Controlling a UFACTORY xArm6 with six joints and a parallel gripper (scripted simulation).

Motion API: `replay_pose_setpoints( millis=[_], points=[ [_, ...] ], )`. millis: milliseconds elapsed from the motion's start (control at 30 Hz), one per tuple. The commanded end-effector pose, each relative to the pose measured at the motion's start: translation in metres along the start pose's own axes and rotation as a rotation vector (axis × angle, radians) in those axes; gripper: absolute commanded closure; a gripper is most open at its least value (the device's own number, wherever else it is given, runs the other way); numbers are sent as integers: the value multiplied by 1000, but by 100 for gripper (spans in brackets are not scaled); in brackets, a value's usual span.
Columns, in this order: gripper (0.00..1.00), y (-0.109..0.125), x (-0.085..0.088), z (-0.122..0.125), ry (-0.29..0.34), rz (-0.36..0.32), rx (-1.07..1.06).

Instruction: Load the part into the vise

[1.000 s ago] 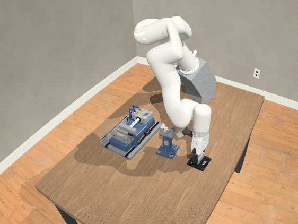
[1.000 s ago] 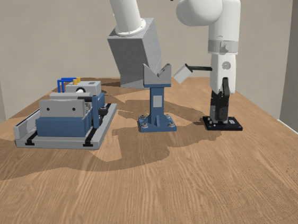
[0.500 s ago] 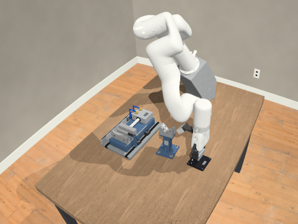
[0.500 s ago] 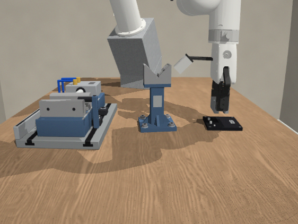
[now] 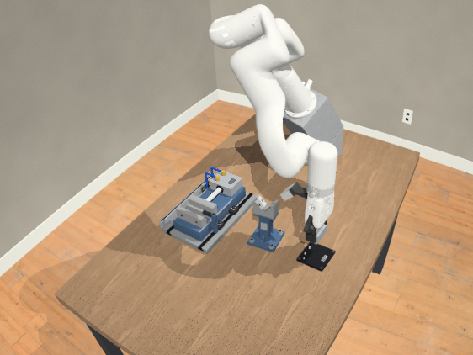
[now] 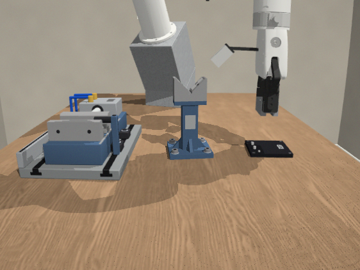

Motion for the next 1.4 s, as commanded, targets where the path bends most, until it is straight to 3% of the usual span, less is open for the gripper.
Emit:
replay_pose_setpoints(
  millis=[0,700,1100,1367],
  points=[
    [100,0,28,-1,-1,-1,0],
    [100,0,103,-1,-1,-1,0],
    [100,0,127,0,-1,-1,0],
    [100,0,134,0,-1,-1,0]
  ],
)
Point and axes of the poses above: the point where the finger pads meet when closed, its own x axis back along the fingers, its own z axis across the jaws, y = z × x, the point moved 6 cm from there along x, back along the fingers, and after that the axes turned 15 degrees about x, right-handed, at the moved point
